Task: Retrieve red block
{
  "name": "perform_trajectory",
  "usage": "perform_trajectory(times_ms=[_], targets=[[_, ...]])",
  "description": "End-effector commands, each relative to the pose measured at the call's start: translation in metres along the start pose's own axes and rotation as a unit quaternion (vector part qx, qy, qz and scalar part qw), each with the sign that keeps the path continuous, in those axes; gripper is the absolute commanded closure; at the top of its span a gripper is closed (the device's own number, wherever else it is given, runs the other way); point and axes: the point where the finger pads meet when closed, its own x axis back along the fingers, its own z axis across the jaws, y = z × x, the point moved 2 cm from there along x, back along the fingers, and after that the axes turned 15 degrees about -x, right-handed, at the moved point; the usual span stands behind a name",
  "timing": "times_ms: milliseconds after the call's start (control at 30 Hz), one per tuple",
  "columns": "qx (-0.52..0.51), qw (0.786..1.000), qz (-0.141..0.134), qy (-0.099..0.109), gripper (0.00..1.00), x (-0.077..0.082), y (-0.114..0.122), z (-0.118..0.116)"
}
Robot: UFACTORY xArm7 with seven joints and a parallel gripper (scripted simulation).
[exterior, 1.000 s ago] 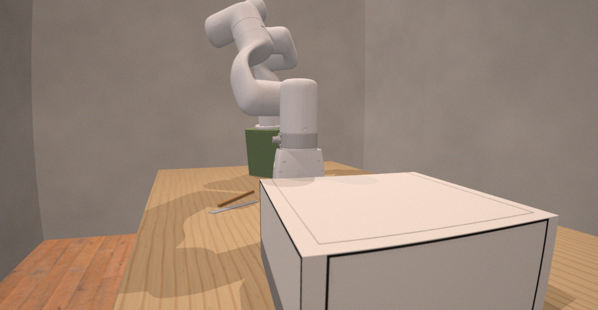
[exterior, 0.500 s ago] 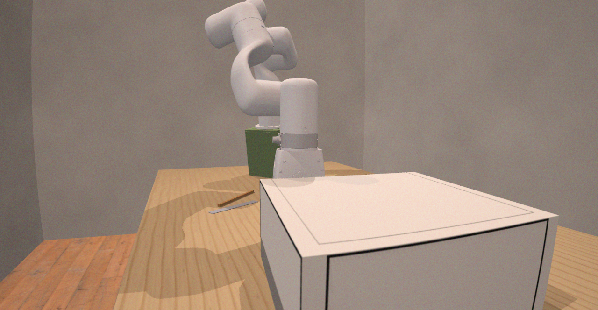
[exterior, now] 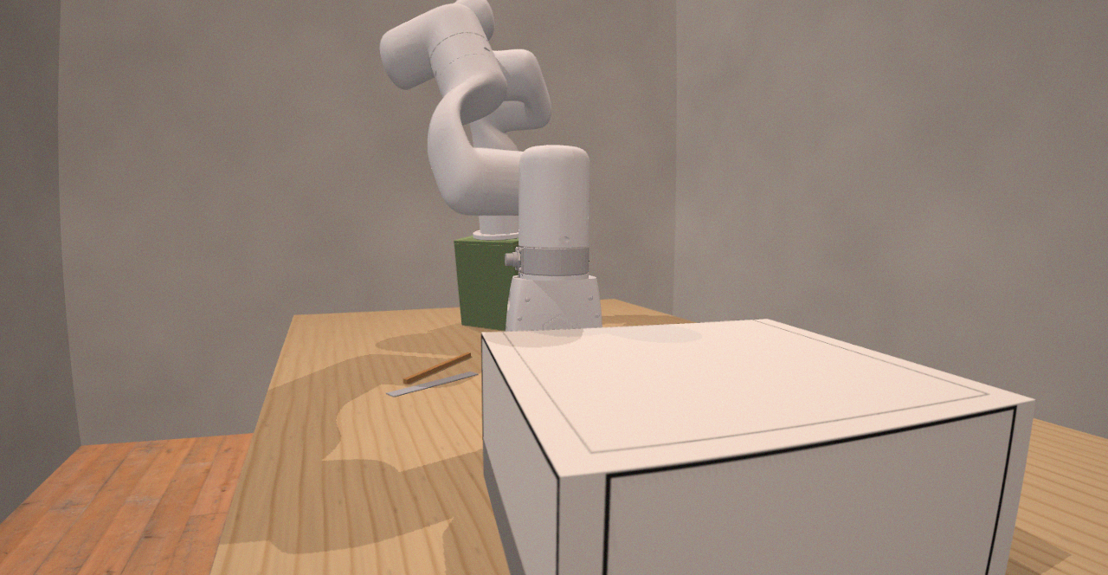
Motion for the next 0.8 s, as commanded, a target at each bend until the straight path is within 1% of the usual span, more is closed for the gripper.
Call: perform_trajectory(times_ms=[0,233,667,767], targets=[[0.0,1.0,-0.002,0.001,1.0,0.002,0.001,0.003],[0.0,1.0,-0.002,0.001,1.0,0.002,0.0,0.01],[-0.001,1.0,-0.002,0.001,1.0,0.002,-0.009,0.045],[-0.001,1.0,-0.002,0.001,1.0,0.002,-0.01,0.048]])
